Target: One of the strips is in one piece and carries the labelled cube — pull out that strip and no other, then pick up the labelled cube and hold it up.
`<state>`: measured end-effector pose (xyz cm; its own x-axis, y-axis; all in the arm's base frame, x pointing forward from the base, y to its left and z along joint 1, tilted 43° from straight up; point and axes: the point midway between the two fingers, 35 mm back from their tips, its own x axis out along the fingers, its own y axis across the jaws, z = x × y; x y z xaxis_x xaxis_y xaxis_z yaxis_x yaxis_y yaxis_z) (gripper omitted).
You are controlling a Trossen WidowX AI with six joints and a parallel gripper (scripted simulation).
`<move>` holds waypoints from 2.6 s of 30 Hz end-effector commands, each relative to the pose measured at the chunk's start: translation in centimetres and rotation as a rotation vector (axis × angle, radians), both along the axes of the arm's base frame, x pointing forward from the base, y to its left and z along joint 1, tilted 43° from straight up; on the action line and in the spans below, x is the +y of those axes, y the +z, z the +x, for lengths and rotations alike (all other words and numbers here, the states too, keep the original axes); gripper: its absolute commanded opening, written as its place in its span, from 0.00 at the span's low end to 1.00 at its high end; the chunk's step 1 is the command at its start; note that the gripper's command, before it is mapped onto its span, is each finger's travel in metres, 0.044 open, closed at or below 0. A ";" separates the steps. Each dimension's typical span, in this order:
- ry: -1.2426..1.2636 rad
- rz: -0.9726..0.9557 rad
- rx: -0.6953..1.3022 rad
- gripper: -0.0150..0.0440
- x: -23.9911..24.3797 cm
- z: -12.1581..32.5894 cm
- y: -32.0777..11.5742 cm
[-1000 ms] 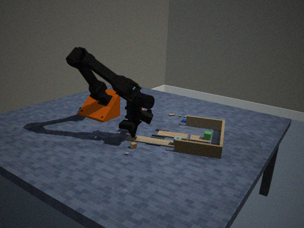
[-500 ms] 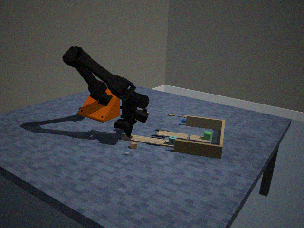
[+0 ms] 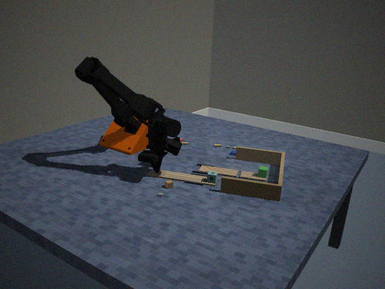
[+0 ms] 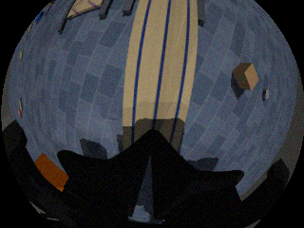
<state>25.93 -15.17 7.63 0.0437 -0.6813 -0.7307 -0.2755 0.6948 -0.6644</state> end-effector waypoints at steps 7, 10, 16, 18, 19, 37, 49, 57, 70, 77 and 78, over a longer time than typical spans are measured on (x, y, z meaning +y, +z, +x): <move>-0.020 0.000 0.027 0.25 -0.6 -1.4 -0.5; -0.020 0.000 0.027 0.25 -0.6 -1.4 -0.5; -0.020 0.000 0.027 0.25 -0.6 -1.4 -0.5; -0.020 0.000 0.027 0.25 -0.6 -1.4 -0.5; -0.020 0.000 0.027 0.25 -0.6 -1.4 -0.5; -0.020 0.000 0.027 0.25 -0.6 -1.4 -0.5; -0.020 0.000 0.027 0.25 -0.6 -1.4 -0.5; -0.020 0.002 0.027 0.25 2.7 -0.4 3.1; -0.021 0.003 0.024 0.74 3.9 3.7 2.4; -0.021 0.004 0.023 1.00 4.7 6.0 2.1; -0.021 0.004 0.023 1.00 4.9 6.3 2.1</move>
